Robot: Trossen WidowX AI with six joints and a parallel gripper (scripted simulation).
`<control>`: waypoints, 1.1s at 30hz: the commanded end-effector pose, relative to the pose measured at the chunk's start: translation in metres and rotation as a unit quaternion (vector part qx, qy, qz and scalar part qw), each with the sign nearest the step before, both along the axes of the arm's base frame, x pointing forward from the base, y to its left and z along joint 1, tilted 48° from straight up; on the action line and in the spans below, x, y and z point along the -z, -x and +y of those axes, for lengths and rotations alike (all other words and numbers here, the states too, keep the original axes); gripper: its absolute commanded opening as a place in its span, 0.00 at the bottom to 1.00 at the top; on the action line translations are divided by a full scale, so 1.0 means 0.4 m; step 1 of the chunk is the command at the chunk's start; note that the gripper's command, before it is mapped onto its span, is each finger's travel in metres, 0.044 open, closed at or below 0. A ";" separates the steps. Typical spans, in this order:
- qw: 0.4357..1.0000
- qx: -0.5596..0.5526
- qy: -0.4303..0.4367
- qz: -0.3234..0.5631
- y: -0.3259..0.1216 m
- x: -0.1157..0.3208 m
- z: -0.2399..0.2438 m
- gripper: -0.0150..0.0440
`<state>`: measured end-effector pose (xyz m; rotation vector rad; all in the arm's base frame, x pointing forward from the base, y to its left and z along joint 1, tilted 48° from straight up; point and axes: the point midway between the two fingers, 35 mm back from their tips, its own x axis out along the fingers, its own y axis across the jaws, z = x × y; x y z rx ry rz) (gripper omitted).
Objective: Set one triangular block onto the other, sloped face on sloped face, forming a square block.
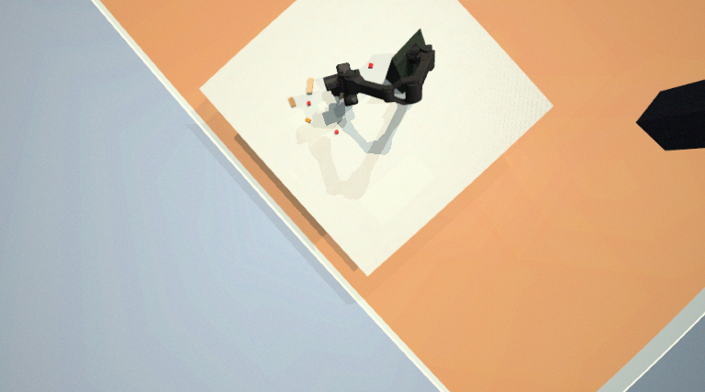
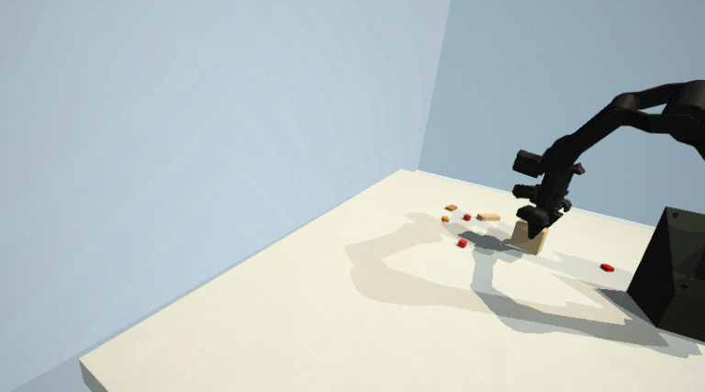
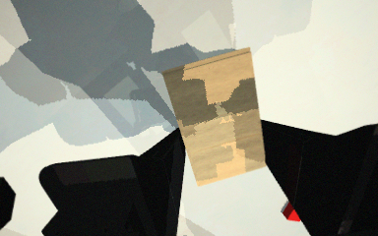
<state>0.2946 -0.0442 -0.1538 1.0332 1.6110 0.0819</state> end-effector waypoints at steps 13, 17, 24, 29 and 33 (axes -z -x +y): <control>1.000 0.000 0.000 0.000 0.000 0.000 0.001 0.39; 1.000 0.000 0.000 0.000 0.000 0.000 0.001 0.57; 1.000 0.000 0.000 0.000 0.000 0.000 0.001 0.88; 1.000 0.000 0.000 0.000 0.000 0.000 0.001 1.00; 1.000 0.000 0.000 0.000 0.000 0.000 0.001 1.00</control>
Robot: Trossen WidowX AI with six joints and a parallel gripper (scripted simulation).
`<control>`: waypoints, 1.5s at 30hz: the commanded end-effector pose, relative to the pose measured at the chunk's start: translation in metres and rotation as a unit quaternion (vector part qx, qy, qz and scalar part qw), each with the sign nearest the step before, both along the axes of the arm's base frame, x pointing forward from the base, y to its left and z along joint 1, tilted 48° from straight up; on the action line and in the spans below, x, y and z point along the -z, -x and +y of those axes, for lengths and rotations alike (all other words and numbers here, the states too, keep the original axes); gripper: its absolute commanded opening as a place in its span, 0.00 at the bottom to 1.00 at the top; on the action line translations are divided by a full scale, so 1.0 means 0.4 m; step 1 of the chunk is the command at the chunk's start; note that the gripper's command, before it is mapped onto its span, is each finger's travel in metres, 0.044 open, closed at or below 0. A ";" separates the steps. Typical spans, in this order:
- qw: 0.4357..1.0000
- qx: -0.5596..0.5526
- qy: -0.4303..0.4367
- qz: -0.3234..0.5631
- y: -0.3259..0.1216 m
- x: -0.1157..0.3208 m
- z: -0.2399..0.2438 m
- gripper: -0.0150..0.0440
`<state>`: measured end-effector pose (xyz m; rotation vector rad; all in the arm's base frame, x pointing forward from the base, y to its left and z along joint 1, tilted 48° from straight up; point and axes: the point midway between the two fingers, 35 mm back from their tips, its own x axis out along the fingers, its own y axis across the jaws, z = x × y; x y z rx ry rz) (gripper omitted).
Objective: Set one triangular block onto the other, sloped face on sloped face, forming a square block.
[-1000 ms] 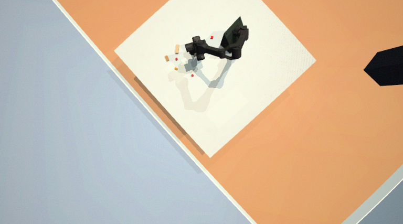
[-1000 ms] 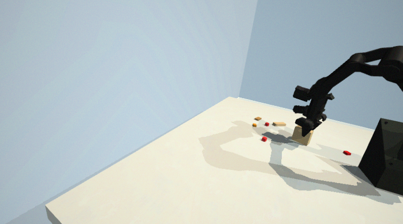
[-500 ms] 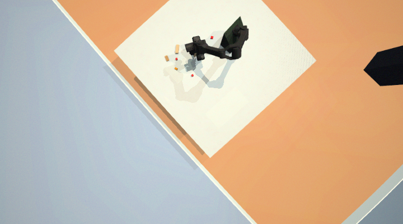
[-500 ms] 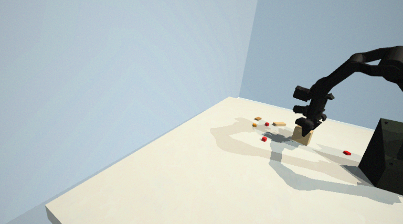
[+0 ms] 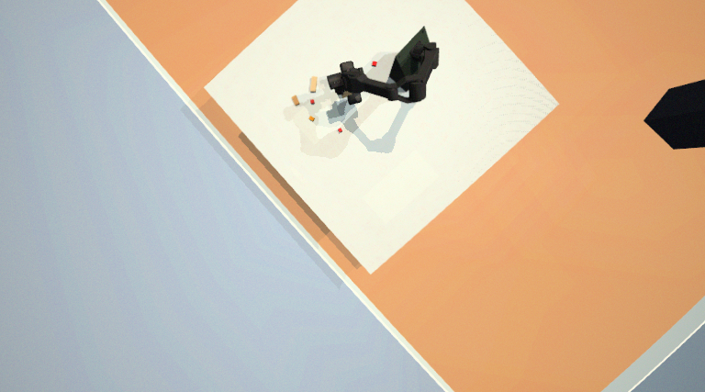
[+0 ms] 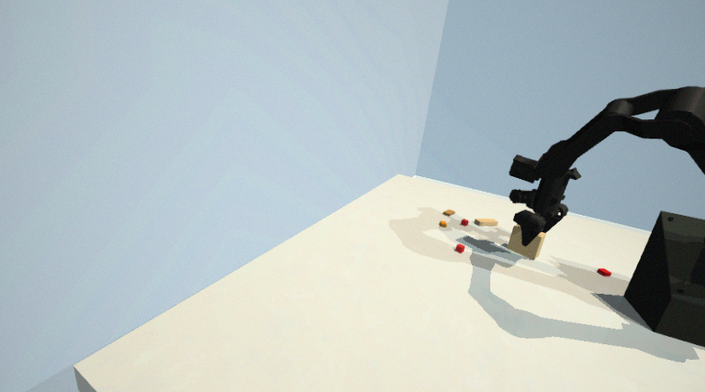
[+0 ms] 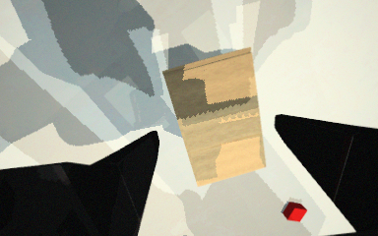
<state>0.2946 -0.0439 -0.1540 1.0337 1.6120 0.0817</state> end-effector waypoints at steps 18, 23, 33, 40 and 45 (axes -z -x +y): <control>1.000 0.009 0.004 -0.004 0.005 -0.197 -0.180 1.00; 1.000 0.009 0.004 -0.004 0.005 -0.197 -0.180 1.00; 1.000 0.009 0.004 -0.004 0.005 -0.197 -0.180 1.00; 1.000 0.009 0.004 -0.004 0.005 -0.197 -0.180 1.00; 1.000 0.009 0.004 -0.004 0.005 -0.197 -0.180 1.00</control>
